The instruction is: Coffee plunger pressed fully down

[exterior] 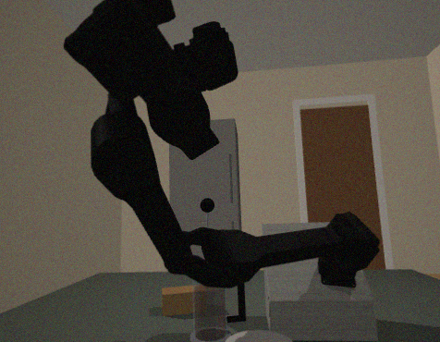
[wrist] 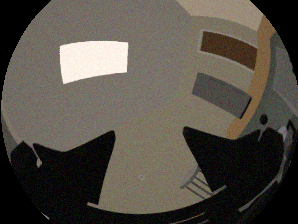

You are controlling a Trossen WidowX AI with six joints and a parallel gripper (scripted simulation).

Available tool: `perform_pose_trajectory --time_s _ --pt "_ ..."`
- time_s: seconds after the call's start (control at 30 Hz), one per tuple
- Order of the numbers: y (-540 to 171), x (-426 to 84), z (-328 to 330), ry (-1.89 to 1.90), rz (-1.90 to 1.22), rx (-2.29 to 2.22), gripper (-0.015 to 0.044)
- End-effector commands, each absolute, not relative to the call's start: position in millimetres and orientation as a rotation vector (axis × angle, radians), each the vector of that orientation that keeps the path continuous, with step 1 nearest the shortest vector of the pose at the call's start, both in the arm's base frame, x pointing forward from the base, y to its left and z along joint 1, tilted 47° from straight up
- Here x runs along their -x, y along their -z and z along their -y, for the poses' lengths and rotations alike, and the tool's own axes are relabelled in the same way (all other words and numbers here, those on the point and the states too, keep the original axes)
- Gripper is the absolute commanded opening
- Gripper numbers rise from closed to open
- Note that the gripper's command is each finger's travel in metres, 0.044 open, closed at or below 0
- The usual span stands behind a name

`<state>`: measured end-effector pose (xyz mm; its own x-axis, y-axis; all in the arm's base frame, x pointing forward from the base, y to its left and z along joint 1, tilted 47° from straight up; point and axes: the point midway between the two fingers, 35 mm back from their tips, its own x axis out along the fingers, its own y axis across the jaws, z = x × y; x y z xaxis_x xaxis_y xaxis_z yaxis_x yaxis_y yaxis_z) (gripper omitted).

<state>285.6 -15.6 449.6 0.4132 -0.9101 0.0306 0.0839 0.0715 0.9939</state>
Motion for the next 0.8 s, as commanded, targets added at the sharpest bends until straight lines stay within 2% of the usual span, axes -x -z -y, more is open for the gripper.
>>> perform_pose_trajectory --time_s 0.0,0.03,0.33,0.77 --pt "-451.5 -283.1 15.0 0.9 0.851 -1.272 0.0426" --pt "-454.5 -278.9 16.8 0.903 0.859 -1.267 0.044" --pt "-490.1 -213.6 24.4 0.913 0.876 -1.201 0.044" --pt "-503.4 -140.8 55.5 0.955 0.896 -1.215 0.044"
